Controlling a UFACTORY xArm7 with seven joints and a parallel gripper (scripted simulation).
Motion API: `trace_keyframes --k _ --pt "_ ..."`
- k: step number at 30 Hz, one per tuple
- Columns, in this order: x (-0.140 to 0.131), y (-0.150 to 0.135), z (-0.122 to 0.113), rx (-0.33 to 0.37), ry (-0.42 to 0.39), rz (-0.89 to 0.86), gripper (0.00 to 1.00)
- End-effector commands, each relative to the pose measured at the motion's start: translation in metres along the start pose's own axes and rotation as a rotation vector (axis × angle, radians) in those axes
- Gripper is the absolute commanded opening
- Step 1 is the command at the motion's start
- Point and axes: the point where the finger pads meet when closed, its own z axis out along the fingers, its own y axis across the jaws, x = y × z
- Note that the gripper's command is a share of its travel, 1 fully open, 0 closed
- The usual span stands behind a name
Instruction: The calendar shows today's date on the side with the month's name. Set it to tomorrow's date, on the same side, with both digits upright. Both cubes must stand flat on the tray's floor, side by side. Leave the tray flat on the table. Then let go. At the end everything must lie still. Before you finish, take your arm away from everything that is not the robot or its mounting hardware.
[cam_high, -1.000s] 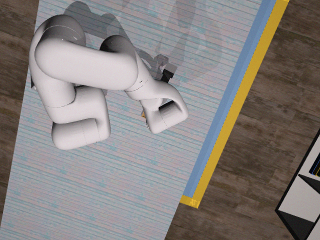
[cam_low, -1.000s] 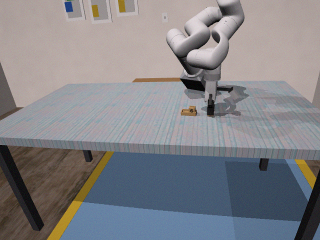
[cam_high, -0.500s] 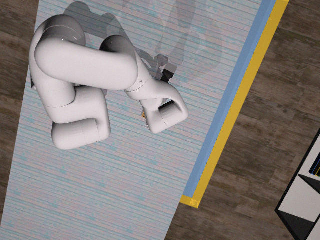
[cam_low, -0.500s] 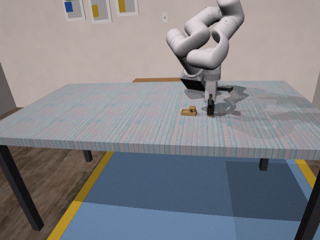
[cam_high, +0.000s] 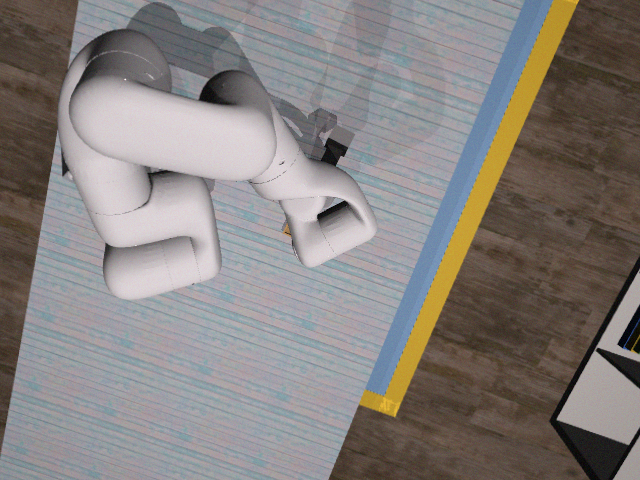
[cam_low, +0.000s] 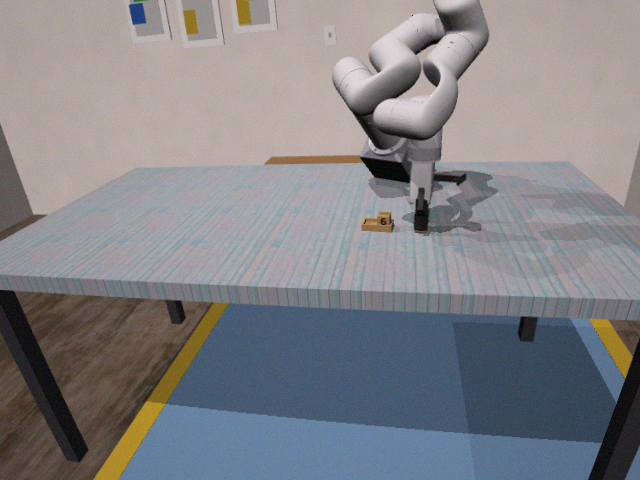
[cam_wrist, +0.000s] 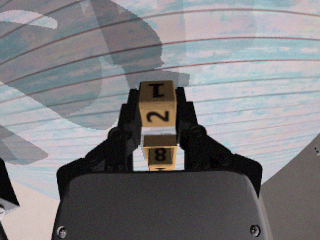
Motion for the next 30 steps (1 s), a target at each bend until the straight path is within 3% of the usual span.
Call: trace_keyframes --k 1,10,14,18,30 --pt "0.0006 0.0006 -0.0007 -0.001 0.002 0.0 0.27" --pt "0.0006 0.0006 -0.0007 -0.001 0.002 0.0 0.39" --pt "0.0006 0.0006 -0.0007 -0.001 0.002 0.0 0.39" --pt "0.0006 0.0006 -0.0007 -0.001 0.002 0.0 0.47" --pt "0.0006 0.0006 -0.0009 -0.001 0.002 0.0 0.47"
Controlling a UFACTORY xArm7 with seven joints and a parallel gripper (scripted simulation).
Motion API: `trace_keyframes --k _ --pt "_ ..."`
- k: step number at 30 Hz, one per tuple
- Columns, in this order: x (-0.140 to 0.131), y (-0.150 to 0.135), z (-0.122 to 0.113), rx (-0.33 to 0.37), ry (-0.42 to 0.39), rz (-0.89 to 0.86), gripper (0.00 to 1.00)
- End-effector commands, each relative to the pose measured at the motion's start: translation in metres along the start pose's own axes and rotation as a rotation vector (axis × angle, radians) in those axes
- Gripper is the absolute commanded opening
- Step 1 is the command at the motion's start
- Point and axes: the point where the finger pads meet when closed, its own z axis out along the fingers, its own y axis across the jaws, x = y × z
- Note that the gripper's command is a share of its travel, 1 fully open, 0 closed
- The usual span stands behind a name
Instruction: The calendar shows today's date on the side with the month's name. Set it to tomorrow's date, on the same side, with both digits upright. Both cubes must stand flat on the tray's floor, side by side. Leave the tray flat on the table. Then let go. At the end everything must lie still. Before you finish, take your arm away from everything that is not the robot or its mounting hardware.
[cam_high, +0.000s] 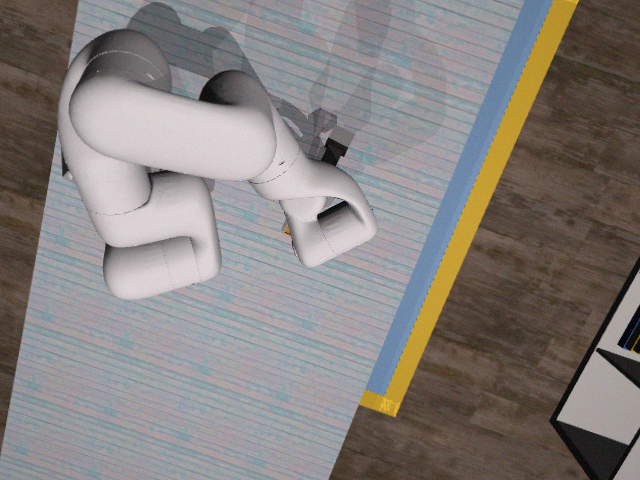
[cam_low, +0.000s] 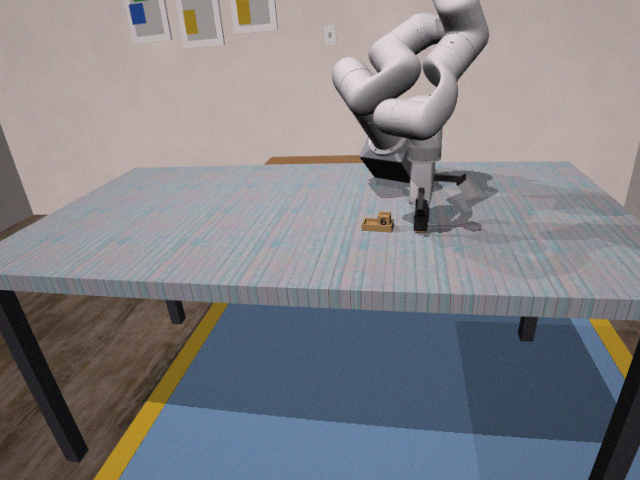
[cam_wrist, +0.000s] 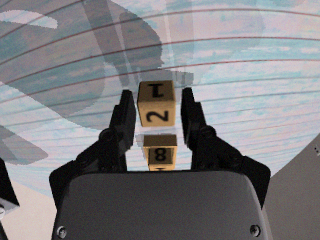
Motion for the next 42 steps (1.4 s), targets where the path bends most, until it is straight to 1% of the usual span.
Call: trace_keyframes --k 1,7,15,17,23,26,30,31,42 --pt "0.001 0.001 -0.001 -0.001 0.002 0.0 0.47" --pt "0.001 0.001 -0.014 -0.001 0.002 0.0 0.47" --pt "0.001 0.001 -0.054 -0.001 0.002 0.0 0.47" --pt "0.001 0.001 -0.054 -0.001 0.002 0.0 0.47" --pt "0.0 0.001 -0.082 -0.001 0.002 0.0 0.47" --pt "0.0 0.001 -0.089 -0.001 0.002 0.0 0.47" --pt "0.0 0.0 -0.091 -0.001 0.002 0.0 0.47" --pt "0.0 0.0 -0.091 -0.001 0.002 0.0 1.0" --pt "0.0 0.0 -0.091 -0.001 0.002 0.0 1.0"
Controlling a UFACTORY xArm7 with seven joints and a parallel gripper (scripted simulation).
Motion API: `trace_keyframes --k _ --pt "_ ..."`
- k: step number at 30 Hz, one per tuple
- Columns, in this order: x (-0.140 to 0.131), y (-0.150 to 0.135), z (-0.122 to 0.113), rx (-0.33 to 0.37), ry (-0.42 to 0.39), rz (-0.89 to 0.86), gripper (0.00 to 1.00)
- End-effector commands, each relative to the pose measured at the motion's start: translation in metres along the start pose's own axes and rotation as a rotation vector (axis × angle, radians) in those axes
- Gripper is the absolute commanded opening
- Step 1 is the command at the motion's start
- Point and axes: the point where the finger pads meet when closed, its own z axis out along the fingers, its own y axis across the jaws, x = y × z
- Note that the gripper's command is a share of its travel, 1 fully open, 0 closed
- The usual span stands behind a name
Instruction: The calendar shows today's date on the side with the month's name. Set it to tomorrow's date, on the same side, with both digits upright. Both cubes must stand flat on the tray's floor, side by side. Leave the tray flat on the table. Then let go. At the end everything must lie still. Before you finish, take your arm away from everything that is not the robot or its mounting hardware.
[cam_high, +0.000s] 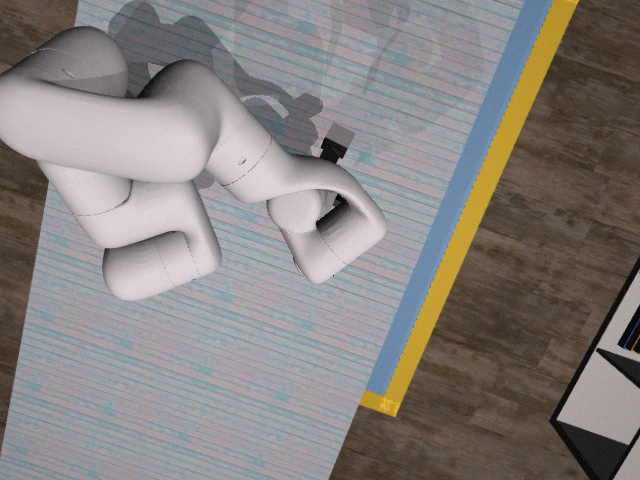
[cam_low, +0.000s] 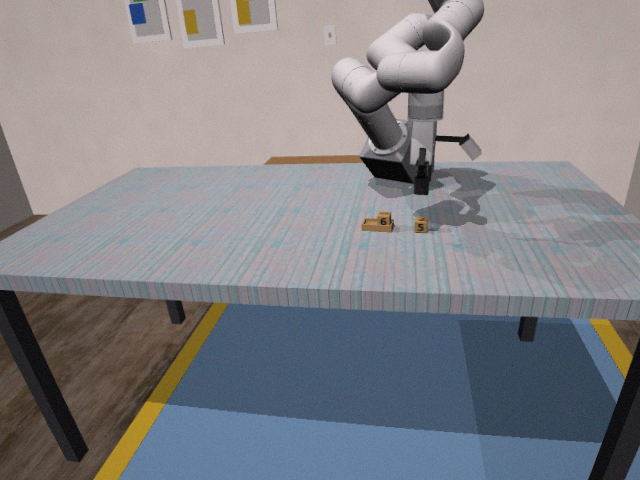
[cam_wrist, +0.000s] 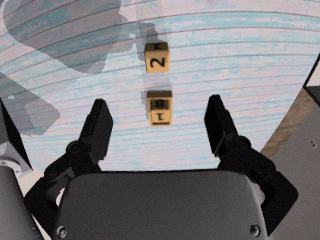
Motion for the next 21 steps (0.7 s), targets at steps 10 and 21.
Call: trace_keyframes --k 10,21 --pt "0.001 0.001 -0.001 -0.002 0.002 0.0 1.0" --pt "-0.014 0.005 -0.007 -0.013 0.001 -0.252 1.0"
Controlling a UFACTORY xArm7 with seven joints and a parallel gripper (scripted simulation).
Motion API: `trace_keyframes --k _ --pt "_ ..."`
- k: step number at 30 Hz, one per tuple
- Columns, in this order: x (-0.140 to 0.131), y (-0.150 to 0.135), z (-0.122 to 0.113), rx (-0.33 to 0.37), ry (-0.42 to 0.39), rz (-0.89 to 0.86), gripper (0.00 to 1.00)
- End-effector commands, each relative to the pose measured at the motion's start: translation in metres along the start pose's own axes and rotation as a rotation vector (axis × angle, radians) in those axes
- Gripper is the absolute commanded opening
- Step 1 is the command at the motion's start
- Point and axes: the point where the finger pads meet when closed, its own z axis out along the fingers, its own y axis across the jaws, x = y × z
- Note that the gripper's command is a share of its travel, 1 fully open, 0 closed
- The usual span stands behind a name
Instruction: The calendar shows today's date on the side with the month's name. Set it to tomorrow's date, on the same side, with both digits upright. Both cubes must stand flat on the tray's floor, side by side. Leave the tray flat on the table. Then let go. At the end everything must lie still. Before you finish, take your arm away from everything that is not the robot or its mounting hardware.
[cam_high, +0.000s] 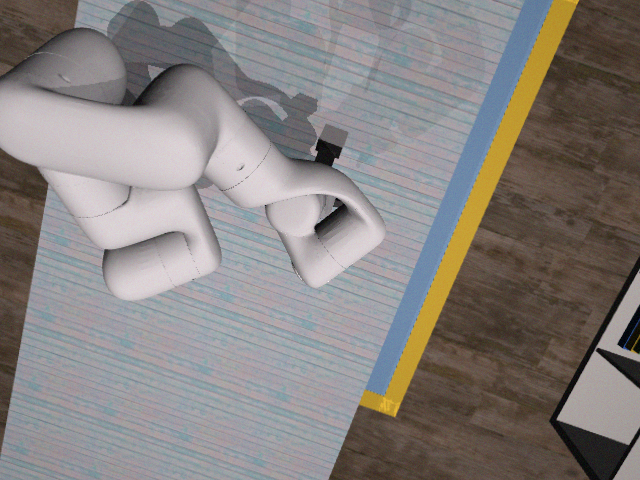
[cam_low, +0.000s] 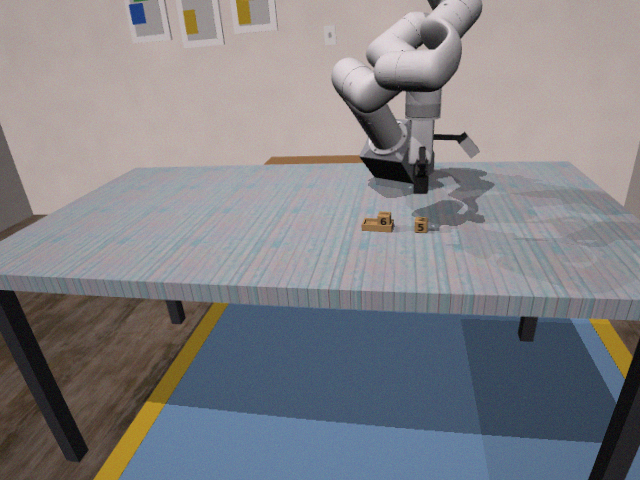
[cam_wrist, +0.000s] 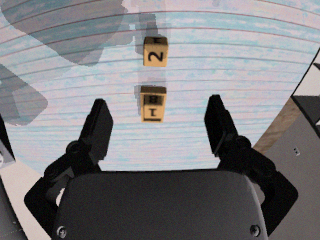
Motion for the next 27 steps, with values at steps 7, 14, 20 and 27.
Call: trace_keyframes --k 7,14,20,27 --pt "-0.021 0.003 -0.007 -0.014 0.004 -0.341 1.0" --pt "-0.033 0.003 -0.008 -0.016 0.002 -0.539 1.0" --pt "-0.044 0.002 -0.007 -0.016 0.0 -0.732 1.0" --pt "-0.054 0.0 -0.006 -0.014 -0.001 -0.903 1.0"
